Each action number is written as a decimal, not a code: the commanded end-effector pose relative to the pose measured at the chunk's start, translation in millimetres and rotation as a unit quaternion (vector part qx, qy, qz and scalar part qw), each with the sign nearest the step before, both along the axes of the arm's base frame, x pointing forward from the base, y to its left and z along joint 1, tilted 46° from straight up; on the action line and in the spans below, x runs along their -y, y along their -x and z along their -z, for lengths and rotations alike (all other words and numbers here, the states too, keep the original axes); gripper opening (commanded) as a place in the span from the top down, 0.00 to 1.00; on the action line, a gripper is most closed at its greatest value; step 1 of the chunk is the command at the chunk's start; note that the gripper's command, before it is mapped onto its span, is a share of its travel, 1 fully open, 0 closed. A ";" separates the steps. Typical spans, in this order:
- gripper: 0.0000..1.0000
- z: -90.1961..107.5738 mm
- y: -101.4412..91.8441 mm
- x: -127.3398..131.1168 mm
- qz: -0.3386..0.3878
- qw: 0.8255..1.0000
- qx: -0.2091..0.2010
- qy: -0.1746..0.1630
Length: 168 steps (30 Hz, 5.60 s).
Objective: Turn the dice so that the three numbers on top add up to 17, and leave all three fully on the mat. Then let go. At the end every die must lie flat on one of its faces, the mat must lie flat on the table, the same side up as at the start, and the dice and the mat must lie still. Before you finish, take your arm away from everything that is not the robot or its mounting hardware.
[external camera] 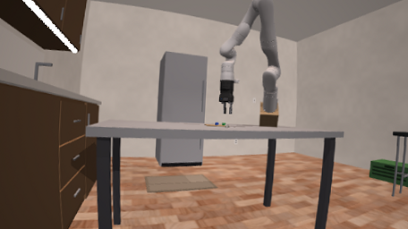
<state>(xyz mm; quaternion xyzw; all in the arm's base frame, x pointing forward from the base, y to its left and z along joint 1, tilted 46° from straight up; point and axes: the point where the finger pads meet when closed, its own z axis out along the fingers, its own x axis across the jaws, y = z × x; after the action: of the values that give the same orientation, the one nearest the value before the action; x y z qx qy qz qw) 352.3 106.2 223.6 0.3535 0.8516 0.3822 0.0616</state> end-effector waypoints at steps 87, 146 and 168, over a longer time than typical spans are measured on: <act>0.36 36.3 -19.1 -30.8 0.000 1.000 0.000 0.000; 0.36 43.6 -23.1 -37.2 0.000 1.000 0.000 0.000; 0.36 52.2 -27.7 -44.6 0.000 1.000 0.000 0.000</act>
<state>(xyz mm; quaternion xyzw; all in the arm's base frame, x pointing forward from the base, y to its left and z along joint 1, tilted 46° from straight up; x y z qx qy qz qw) 379.8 150.9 171.4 0.3536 0.8515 0.3822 0.0621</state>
